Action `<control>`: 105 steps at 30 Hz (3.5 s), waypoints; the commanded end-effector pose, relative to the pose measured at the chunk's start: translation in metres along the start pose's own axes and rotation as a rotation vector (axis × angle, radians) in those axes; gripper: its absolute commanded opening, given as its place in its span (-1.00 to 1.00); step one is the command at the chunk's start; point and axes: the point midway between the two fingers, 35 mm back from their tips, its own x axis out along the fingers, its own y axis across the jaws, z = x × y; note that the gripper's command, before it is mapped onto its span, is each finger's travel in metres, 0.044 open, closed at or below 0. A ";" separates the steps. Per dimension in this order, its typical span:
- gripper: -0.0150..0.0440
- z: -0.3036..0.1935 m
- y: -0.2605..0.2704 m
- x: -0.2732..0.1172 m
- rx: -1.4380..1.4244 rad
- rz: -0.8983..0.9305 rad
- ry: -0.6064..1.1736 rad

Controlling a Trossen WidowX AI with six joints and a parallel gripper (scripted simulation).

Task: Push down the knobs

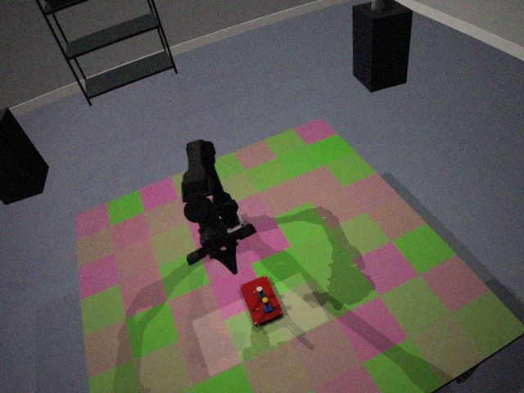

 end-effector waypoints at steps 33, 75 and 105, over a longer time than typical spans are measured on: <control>-0.49 -0.190 -0.008 0.094 -0.277 -0.184 0.838; -0.49 -0.210 -0.015 0.113 -0.277 -0.185 0.838; -0.49 -0.212 -0.016 0.115 -0.277 -0.185 0.838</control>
